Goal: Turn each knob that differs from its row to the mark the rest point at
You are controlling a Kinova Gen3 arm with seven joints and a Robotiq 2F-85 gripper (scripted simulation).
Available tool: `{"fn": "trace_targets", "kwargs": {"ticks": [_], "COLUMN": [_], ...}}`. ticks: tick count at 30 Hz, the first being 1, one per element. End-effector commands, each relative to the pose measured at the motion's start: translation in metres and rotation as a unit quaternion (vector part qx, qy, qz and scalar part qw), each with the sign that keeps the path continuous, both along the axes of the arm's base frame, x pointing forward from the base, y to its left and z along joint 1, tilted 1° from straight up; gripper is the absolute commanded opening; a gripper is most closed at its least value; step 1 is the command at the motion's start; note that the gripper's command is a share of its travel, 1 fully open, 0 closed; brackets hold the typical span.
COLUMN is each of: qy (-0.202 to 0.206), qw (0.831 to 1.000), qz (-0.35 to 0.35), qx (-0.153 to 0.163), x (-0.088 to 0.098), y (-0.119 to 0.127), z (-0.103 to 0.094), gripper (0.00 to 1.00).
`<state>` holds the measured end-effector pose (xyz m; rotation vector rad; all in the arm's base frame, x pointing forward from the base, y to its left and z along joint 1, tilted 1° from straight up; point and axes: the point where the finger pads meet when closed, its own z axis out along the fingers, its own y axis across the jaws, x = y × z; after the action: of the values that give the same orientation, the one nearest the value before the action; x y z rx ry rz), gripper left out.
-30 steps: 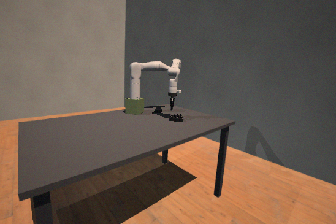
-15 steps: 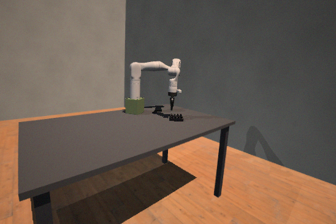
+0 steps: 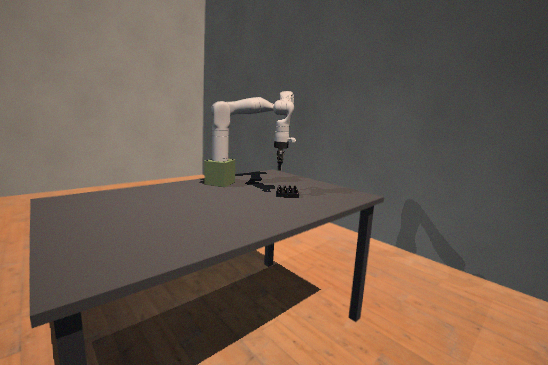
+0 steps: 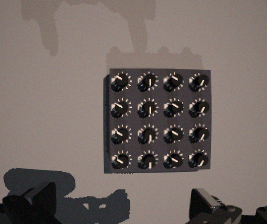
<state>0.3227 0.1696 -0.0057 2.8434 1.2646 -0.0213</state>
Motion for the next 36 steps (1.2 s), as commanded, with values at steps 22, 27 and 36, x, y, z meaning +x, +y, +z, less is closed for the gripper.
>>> {"fn": "trace_targets", "kwargs": {"ticks": [22,27,36], "qy": [-0.005,-0.005,-0.005], "qw": [1.000,1.000,1.000], "qz": [0.002,0.002,0.002], "qx": [0.009,0.009,0.009], "x": [0.002,0.002,0.002], "y": [0.008,0.008,0.008], "z": [0.067,0.067,0.067], "gripper": [1.00,1.00,1.00]}}
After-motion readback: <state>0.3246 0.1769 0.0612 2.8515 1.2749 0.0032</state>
